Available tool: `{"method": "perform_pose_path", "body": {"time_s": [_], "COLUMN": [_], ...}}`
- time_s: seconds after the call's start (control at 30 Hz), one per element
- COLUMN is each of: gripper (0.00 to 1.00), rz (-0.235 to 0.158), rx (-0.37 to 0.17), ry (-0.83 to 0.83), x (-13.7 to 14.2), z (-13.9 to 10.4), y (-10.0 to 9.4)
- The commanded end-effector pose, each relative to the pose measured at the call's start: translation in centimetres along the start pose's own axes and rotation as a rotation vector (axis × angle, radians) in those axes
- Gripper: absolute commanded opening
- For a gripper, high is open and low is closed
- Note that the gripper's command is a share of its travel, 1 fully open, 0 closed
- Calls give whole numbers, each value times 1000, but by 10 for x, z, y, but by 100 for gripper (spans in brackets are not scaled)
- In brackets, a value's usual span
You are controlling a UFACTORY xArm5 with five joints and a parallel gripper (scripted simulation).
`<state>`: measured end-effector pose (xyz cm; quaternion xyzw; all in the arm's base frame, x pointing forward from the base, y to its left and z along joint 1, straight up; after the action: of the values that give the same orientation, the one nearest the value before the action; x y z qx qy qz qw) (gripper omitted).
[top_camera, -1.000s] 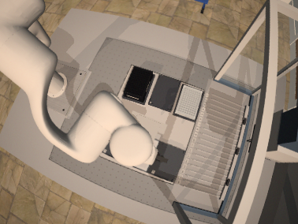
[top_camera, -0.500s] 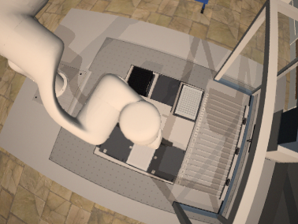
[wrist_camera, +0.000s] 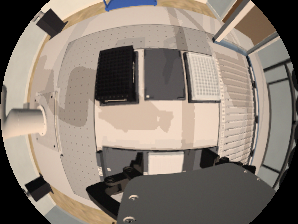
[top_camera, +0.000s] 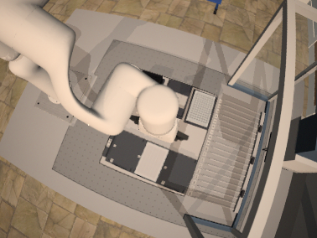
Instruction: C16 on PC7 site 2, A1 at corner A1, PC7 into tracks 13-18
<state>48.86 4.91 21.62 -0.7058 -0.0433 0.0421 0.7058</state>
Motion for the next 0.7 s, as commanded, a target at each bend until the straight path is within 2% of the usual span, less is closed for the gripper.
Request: {"method": "perform_pose_path", "body": {"time_s": [0.0,0.3,0.67], "gripper": [100,100,100], "rz": [-4,-4,-4], "rx": [0,0,0], "ry": [0,0,0], "x": [1,1,1], "z": [1,1,1], "y": [-2,-2,14]}}
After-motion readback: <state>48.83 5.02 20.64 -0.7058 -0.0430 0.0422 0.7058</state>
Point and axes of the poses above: the point where the finger pads meet when closed, its own y axis out along the fingers, its own x axis across the jaws, z = x × y, the point moved 9 cm from there along -y, back along the fingers, and after that the axes turned 3 degrees about y, right-handed, at the moved point
